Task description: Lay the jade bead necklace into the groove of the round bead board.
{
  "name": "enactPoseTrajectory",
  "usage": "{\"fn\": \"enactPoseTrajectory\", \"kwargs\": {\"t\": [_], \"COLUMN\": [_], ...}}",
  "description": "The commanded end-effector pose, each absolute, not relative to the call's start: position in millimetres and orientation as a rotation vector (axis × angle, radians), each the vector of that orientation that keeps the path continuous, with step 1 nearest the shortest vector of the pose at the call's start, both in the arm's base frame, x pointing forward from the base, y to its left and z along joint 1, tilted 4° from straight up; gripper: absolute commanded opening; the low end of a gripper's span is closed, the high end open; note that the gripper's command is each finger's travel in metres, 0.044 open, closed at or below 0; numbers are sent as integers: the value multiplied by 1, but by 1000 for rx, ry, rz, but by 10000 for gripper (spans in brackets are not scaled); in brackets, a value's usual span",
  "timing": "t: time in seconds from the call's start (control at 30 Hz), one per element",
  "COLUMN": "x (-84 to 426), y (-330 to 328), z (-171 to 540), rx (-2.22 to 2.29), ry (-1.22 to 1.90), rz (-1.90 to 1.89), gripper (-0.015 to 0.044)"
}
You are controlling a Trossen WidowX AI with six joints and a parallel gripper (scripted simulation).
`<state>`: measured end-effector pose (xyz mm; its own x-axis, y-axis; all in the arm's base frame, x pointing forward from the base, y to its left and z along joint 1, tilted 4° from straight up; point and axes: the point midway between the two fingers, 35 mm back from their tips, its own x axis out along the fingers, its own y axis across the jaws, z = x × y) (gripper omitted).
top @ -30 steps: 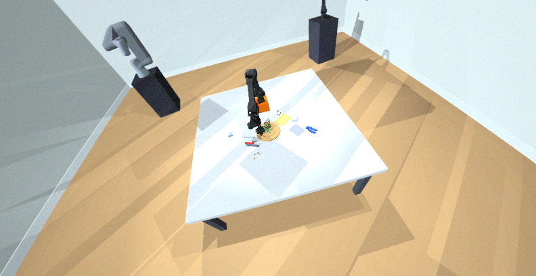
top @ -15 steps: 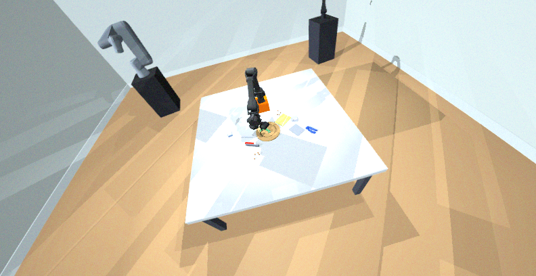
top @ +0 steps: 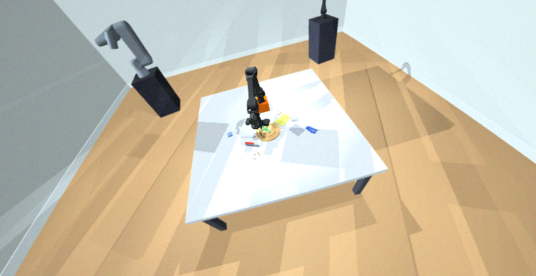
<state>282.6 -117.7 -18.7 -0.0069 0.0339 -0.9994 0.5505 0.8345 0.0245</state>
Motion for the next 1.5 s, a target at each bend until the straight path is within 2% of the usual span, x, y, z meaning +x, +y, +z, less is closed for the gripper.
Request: {"fn": "enactPoseTrajectory", "kwargs": {"t": [0.0, 1.37, 1.47], "x": [279, 278, 280], "y": [-116, -115, -116], "z": [-32, -55, -53], "rx": [476, 476, 480], "ry": [1557, 1557, 1549], "rz": [-429, -429, -430], "gripper": [120, 120, 41]}}
